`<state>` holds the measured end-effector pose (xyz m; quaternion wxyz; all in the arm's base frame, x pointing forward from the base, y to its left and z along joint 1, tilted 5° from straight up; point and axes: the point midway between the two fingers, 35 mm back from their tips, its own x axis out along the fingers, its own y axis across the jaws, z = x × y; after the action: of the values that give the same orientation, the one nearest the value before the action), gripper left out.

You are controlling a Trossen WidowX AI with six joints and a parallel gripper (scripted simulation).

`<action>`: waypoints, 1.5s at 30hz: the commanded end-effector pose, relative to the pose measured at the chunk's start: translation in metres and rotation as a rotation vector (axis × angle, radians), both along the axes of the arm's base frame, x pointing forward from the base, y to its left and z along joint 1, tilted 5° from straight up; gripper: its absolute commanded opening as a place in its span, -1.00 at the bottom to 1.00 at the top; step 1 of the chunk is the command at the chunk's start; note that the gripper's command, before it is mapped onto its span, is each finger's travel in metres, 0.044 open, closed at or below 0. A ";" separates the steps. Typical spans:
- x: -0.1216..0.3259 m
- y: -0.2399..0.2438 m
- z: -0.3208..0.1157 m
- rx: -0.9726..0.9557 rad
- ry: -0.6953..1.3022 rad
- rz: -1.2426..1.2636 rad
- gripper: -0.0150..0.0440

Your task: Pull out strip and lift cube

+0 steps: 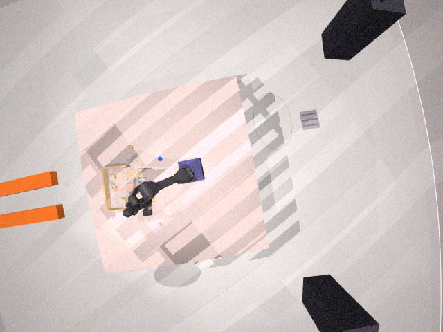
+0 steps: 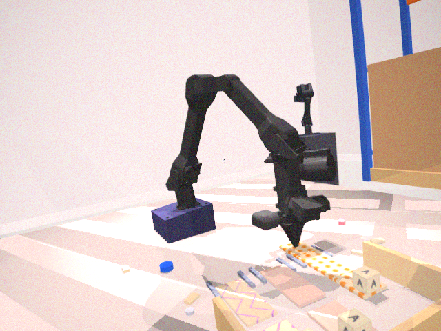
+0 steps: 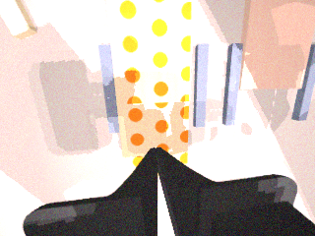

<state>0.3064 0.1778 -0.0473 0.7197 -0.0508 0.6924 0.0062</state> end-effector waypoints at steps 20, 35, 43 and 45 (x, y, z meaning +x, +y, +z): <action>-0.041 -0.003 -0.008 -0.009 0.032 0.003 -0.49; -0.063 -0.004 -0.008 -0.009 0.034 0.003 -0.49; -0.076 -0.005 -0.009 -0.009 0.035 0.003 -0.49; -0.079 -0.005 -0.009 -0.009 0.035 0.003 -0.49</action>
<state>0.2417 0.1769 -0.0489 0.7195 -0.0502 0.6927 0.0081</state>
